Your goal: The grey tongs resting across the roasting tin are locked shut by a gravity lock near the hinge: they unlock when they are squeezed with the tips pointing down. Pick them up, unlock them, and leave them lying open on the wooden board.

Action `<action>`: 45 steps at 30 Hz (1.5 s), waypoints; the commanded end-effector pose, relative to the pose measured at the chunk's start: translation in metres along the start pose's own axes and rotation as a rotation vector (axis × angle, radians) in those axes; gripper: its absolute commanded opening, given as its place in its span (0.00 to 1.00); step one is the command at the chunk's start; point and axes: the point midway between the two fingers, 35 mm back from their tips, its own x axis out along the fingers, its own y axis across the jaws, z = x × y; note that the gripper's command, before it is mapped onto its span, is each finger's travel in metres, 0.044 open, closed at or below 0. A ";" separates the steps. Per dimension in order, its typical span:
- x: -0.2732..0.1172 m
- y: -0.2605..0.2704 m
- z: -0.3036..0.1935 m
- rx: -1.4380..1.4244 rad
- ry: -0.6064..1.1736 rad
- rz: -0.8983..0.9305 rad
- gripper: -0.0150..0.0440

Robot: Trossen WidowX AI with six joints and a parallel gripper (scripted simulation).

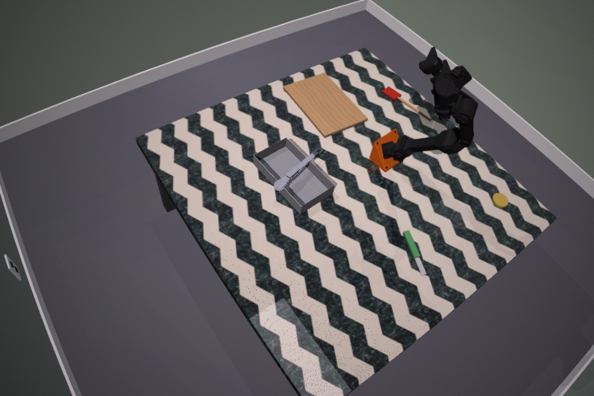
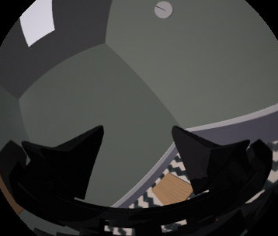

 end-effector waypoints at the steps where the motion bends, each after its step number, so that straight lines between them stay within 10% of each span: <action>1: 0.000 0.002 -0.002 0.003 0.006 0.003 0.89; 6: 0.000 0.027 -0.041 0.054 0.107 0.054 0.69; 22: -0.045 0.096 -0.274 0.216 0.700 0.048 0.69; 45: -0.186 -0.040 -0.569 0.423 1.143 -0.938 0.69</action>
